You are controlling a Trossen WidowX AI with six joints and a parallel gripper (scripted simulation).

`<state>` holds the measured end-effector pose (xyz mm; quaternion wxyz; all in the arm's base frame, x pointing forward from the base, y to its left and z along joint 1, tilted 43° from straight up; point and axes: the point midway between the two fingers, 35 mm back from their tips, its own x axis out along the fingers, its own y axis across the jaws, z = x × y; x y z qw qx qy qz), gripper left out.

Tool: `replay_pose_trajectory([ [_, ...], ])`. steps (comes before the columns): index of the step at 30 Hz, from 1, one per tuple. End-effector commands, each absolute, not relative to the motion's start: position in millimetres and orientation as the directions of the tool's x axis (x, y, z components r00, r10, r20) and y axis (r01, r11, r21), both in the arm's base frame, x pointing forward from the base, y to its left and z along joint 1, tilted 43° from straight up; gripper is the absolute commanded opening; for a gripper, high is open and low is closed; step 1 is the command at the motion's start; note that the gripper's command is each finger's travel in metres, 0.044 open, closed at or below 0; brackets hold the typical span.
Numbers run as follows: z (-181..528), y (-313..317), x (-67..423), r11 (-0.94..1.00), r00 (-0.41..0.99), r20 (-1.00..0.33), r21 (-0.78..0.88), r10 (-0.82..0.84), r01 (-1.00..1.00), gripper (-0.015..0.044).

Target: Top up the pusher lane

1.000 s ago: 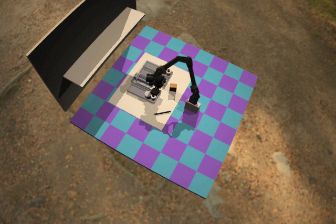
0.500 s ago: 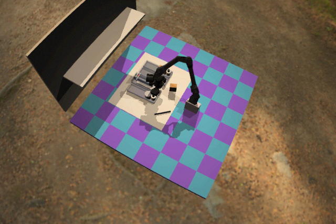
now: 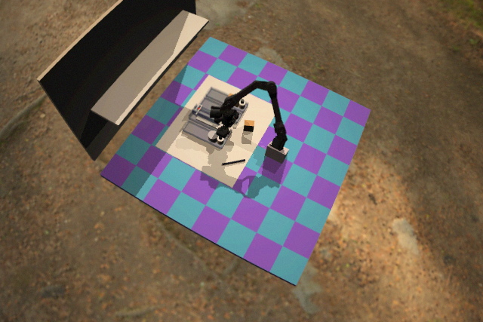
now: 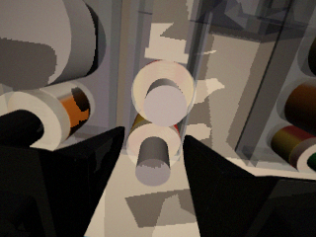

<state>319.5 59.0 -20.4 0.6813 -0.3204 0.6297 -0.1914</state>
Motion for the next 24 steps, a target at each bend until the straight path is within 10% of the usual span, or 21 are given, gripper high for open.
replay_pose_trajectory([
  [1, -20, 59, 320, 0.720, 0.136, -0.733, -0.680, -0.666, -0.141, 0.0271],
  [24, -6, 70, 295, 0.721, 0.135, -0.735, -0.678, -0.665, -0.142, 0.0271],
])
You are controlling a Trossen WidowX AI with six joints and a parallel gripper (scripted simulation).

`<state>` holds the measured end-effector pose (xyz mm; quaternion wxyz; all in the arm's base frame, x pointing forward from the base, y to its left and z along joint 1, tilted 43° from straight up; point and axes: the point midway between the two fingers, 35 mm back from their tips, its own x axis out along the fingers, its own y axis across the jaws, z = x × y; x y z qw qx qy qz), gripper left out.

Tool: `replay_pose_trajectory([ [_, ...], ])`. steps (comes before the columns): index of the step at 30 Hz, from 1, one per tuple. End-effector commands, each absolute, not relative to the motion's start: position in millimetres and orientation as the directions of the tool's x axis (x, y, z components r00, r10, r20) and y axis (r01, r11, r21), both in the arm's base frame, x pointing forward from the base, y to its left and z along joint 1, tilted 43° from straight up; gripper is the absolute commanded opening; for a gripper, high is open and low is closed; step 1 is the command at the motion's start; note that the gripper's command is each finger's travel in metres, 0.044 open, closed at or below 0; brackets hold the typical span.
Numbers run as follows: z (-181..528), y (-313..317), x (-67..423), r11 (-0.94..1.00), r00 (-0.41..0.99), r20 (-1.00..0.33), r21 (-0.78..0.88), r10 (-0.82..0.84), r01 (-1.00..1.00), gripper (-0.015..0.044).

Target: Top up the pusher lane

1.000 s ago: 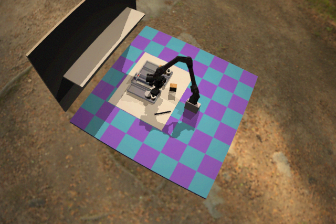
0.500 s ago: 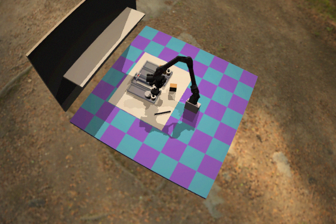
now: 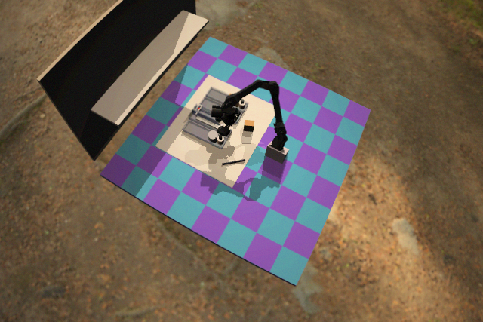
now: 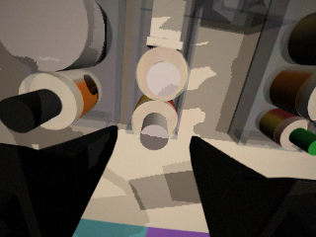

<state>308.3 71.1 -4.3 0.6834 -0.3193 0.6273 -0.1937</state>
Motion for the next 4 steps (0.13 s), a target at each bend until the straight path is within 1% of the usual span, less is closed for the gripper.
replay_pose_trajectory([
  [1, -6, 70, 292, 0.721, 0.134, -0.735, -0.678, -0.665, -0.142, 0.0271],
  [4, -6, 68, 282, 0.721, 0.134, -0.735, -0.678, -0.665, -0.143, 0.0271],
])
